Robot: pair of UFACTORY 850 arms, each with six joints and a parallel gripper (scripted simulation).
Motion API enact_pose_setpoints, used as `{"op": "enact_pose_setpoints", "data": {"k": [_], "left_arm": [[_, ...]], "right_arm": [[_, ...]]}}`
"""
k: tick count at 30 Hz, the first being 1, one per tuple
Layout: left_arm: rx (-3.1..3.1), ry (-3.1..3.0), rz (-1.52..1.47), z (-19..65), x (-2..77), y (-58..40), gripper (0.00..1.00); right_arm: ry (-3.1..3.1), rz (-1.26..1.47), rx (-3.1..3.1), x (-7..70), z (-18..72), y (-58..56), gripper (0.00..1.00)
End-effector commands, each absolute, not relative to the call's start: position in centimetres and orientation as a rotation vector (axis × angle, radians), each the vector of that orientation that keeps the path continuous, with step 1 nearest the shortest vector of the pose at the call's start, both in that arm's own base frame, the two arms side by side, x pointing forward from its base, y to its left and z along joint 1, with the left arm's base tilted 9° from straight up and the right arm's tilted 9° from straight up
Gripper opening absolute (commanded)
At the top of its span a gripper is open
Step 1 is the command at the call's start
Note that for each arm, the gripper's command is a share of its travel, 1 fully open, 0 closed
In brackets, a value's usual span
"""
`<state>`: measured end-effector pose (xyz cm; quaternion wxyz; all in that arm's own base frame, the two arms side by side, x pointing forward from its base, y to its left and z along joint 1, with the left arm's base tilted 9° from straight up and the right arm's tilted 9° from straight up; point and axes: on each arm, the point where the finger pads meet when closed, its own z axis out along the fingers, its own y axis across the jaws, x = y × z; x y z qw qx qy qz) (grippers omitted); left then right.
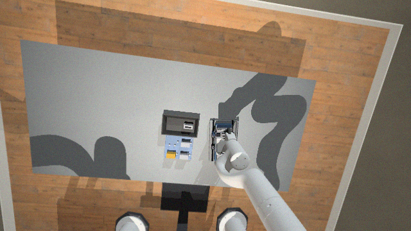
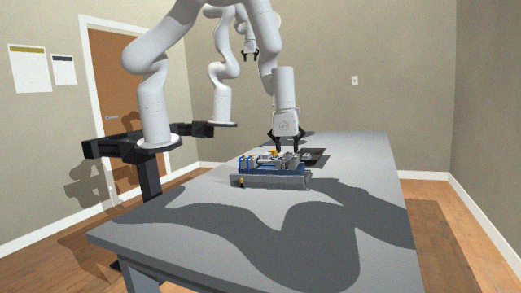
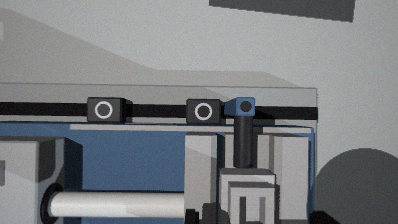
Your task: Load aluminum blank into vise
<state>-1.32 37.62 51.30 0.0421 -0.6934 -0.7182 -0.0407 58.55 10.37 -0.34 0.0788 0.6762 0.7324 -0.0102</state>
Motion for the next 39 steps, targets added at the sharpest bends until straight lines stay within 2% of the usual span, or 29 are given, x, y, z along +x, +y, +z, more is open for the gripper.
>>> {"op": "enact_pose_setpoints", "data": {"k": [1,39], "left_arm": [[-2.121,-2.197,-0.126,51.4,-1.3,37.7,1.00],[-2.121,-2.197,-0.126,51.4,-1.3,37.7,1.00]], "right_arm": [[2.191,-0.028,2.023,58.6,-0.4,10.4,0.69],[2.191,-0.028,2.023,58.8,-1.5,10.2,0.69]]}}
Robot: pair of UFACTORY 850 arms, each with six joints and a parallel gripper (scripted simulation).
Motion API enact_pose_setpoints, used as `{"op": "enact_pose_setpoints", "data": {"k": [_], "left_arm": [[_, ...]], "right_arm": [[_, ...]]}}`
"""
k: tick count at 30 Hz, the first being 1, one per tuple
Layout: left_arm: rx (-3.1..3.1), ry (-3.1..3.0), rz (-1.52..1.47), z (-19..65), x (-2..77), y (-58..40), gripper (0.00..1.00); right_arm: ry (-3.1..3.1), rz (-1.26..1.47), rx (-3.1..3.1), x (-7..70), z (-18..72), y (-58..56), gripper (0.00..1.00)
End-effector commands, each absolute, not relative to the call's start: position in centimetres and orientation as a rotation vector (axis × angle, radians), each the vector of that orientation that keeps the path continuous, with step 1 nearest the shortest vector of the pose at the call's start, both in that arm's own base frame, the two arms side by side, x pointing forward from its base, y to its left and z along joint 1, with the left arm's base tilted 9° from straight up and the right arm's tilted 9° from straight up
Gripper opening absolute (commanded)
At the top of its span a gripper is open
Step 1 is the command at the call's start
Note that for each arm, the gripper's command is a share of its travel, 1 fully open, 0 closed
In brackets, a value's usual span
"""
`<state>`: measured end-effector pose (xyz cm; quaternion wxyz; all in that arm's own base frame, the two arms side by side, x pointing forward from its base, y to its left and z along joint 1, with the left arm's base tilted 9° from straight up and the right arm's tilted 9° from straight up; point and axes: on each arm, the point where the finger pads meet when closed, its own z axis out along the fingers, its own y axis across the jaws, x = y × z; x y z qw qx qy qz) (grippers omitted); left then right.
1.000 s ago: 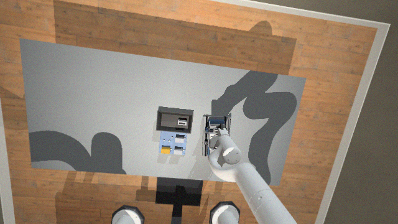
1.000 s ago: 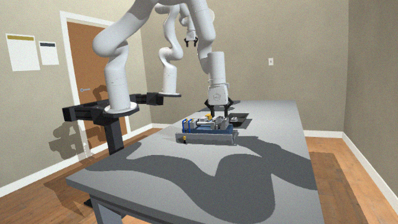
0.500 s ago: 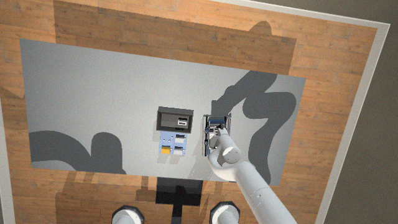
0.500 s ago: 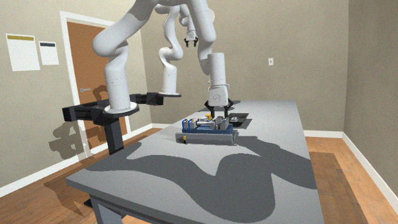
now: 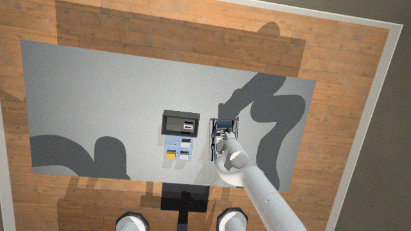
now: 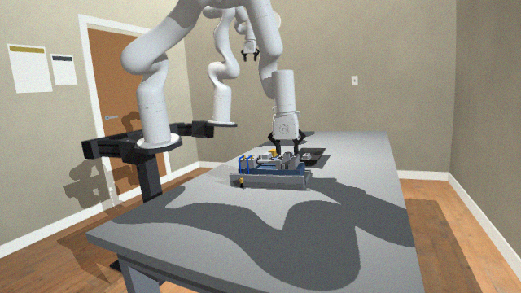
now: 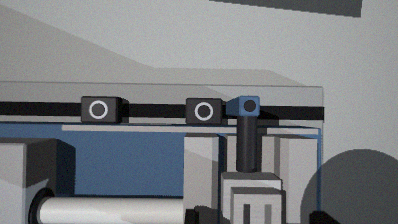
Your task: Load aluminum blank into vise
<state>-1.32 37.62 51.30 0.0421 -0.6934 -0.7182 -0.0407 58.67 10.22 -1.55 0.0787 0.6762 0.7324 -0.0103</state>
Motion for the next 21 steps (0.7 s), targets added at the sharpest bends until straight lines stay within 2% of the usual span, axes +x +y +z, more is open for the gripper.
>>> {"op": "enact_pose_setpoints", "data": {"k": [1,14,15,21], "left_arm": [[-2.121,-2.197,-0.126,51.37,-1.32,37.65,1.00],[-2.121,-2.197,-0.126,51.37,-1.32,37.65,1.00],[-2.121,-2.197,-0.126,51.37,-1.32,37.65,1.00],[-2.121,-2.197,-0.126,51.37,-1.32,37.65,1.00]], "right_arm": [[2.191,-0.028,2.023,58.76,-1.49,10.25,0.69],[2.191,-0.028,2.023,58.76,-1.49,10.25,0.69],[2.191,-0.028,2.023,58.76,-1.49,10.25,0.00],[2.191,-0.028,2.023,58.76,-1.49,10.25,0.00]]}}
